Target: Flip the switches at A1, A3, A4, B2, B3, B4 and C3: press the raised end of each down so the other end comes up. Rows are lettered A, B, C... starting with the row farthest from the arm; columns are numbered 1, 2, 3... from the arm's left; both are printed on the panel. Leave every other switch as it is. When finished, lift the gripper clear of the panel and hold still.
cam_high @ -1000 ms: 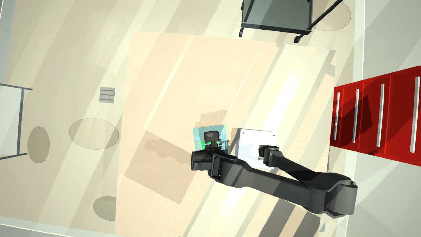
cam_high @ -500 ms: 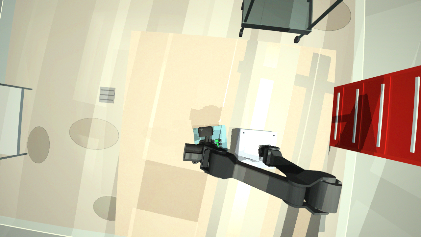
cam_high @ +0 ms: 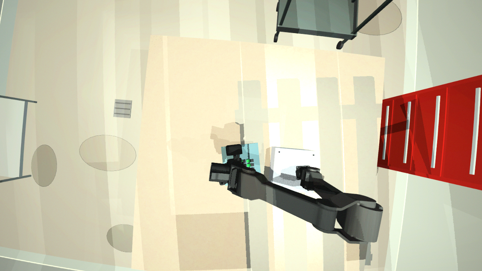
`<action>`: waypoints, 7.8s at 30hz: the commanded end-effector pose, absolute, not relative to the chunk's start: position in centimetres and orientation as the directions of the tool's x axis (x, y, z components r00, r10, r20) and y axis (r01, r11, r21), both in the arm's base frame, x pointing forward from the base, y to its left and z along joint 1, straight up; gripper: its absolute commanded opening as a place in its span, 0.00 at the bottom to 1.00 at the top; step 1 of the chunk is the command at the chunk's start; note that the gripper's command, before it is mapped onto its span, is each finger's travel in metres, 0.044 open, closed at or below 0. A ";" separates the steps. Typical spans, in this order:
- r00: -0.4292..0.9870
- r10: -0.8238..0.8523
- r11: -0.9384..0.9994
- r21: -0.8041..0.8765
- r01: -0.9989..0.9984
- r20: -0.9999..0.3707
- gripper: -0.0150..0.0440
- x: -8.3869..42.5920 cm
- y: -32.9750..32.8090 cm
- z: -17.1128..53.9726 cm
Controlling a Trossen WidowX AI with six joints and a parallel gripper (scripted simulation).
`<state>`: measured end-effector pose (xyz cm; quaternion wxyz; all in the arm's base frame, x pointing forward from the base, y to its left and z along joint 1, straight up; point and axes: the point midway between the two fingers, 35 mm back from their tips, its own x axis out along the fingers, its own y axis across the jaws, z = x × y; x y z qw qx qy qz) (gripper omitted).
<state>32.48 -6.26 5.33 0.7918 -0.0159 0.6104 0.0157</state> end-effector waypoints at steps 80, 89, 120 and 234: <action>0.274 0.004 0.999 -0.008 -0.040 -0.962 0.25 30.9 -6.3 10.0; 0.270 0.007 0.999 -0.004 -0.040 -0.963 0.25 25.2 -2.4 8.4; 0.295 0.008 0.999 -0.004 -0.040 -0.955 0.25 26.6 -2.3 2.6; 0.247 0.004 0.999 -0.006 -0.040 -0.969 0.25 28.6 -4.3 3.2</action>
